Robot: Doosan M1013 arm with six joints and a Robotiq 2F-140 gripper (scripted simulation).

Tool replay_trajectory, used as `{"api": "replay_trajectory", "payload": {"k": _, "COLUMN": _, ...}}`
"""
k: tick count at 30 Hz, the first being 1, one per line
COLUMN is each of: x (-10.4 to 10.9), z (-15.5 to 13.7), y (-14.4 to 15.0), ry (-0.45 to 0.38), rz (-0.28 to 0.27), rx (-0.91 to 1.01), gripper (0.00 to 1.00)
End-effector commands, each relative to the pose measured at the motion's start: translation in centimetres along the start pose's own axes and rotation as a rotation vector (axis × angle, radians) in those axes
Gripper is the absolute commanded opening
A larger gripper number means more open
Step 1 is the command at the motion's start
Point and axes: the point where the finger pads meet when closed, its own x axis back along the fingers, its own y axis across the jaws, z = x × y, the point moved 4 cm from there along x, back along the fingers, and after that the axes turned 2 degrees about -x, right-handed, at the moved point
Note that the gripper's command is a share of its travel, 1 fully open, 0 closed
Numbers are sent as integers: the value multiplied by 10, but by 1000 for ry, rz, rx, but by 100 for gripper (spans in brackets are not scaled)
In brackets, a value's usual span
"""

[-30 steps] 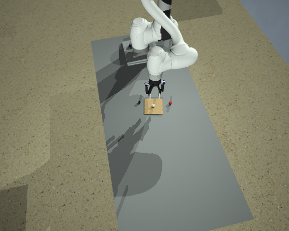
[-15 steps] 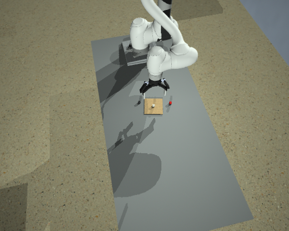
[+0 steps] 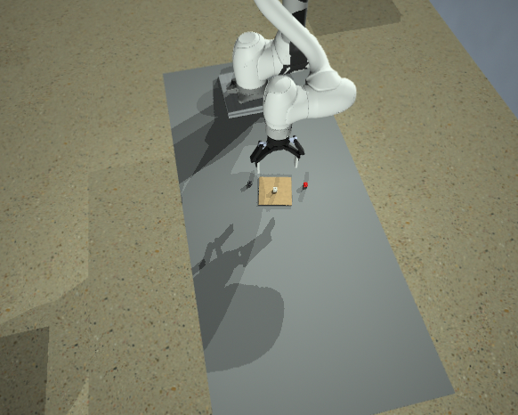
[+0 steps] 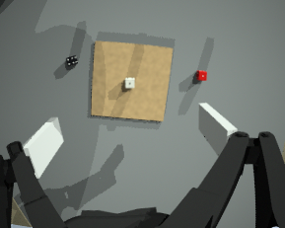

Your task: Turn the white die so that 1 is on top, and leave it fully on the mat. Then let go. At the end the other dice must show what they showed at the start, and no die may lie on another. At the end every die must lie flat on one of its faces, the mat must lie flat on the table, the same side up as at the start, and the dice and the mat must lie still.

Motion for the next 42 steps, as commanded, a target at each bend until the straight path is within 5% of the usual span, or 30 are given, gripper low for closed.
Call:
{"api": "replay_trajectory", "payload": {"k": 1, "x": 4, "z": 0, "y": 0, "ry": 0, "rz": 0, "rx": 0, "gripper": 100}}
{"api": "replay_trajectory", "payload": {"k": 42, "x": 8, "z": 0, "y": 0, "ry": 0, "rz": 0, "rx": 0, "gripper": 100}}
